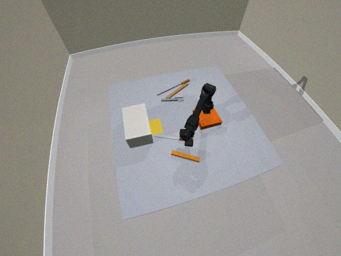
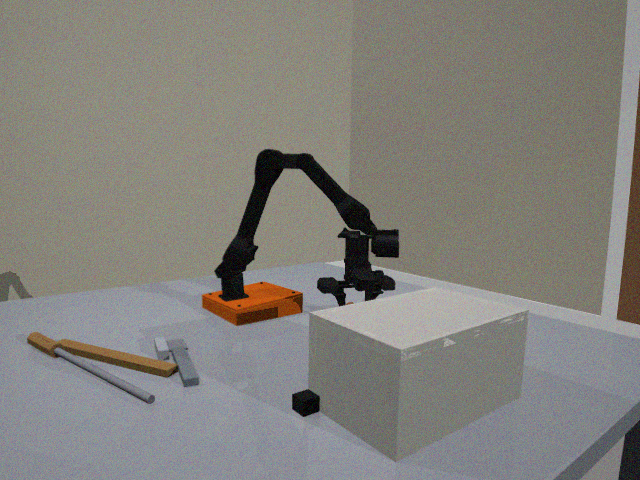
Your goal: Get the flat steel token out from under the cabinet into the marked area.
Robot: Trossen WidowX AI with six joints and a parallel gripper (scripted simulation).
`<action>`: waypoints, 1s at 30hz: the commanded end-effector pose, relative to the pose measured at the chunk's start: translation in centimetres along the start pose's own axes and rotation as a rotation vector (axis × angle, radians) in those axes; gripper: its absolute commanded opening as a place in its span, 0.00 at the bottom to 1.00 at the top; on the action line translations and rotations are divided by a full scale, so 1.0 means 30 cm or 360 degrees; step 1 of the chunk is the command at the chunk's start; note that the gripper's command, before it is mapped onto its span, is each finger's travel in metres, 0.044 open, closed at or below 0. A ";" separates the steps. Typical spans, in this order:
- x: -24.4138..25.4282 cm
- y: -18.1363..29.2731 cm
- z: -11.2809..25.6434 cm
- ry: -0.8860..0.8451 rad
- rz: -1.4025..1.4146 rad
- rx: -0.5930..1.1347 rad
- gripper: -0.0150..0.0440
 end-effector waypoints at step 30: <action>-0.004 -0.023 -0.003 0.0002 0.0052 0.0003 0.25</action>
Point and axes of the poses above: the point midway between the two fingers, 35 mm back from their tips, its own z axis back along the fingers, its own x axis across the jaws, y = z × x, the point moved 3 cm from there along z, back along the fingers, and after that the axes turned 12 degrees about z, right-handed, at the moved point
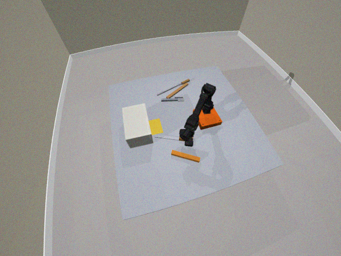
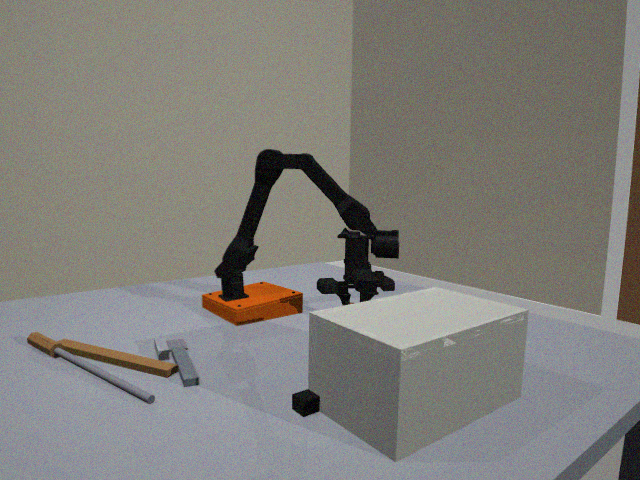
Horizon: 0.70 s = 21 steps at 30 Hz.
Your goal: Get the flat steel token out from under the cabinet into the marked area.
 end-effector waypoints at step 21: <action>-0.025 -0.146 0.002 -0.0003 0.0075 -0.0001 0.25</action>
Point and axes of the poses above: the point midway between the two fingers, 35 mm back from their tips, its own z axis back along the fingers, its own x axis across the jaws, y = z × x, the point moved 3 cm from there along z, back along the fingers, and after that the axes turned 12 degrees about z, right-handed, at the moved point
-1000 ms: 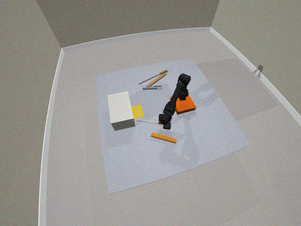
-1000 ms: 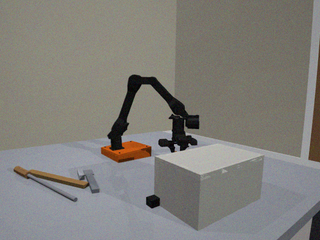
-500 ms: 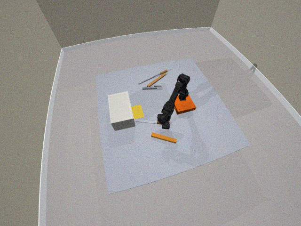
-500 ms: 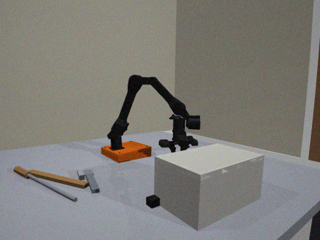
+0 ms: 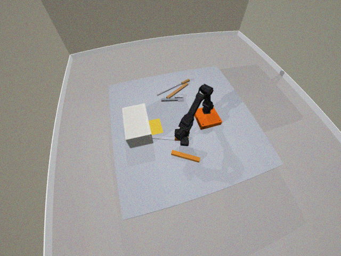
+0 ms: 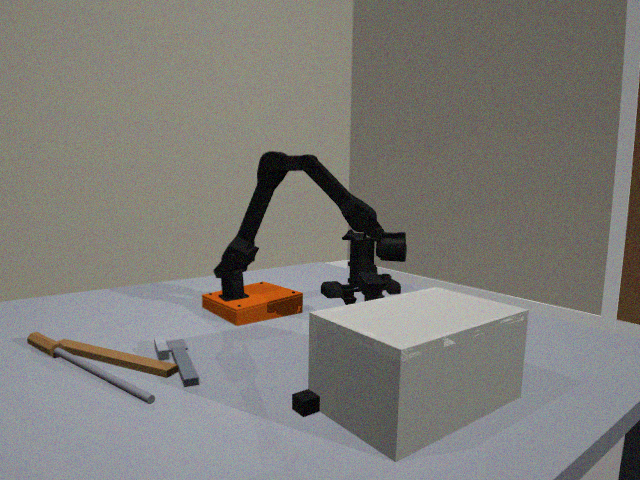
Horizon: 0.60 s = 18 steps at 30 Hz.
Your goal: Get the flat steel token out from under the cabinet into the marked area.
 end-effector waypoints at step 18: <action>-0.024 -0.123 0.002 -0.0005 0.0004 -0.0004 0.25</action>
Point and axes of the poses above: the point midway between the two fingers, 35 mm back from their tips, its own z axis back along the fingers, its own x axis across the jaws, y = z × x, the point moved 3 cm from there along z, back along the fingers, and after that the axes turned 12 degrees about z, right-handed, at the moved point
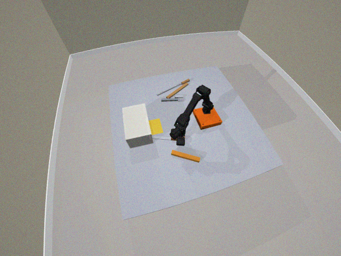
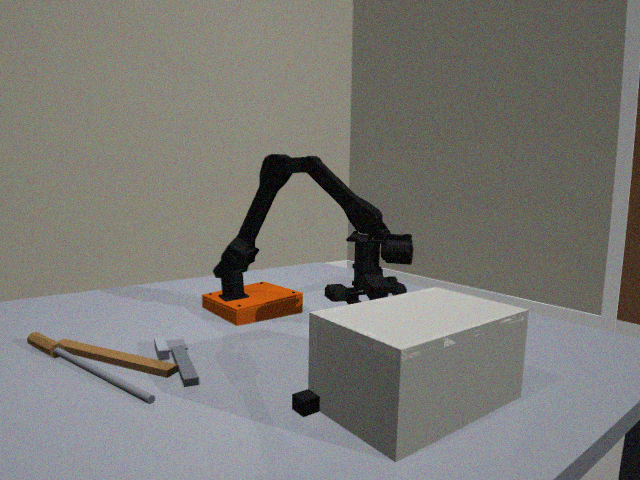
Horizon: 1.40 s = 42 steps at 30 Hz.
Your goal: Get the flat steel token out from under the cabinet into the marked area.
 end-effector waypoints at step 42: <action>-0.040 -0.206 0.004 -0.0004 -0.0003 -0.0009 0.25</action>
Point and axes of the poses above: the point midway between the two fingers, 35 mm back from their tips, its own z axis back along the fingers, its own x axis across the jaws, y = z × x, the point moved 3 cm from there along z, back along the fingers, and after that the axes turned 12 degrees about z, right-handed, at the moved point
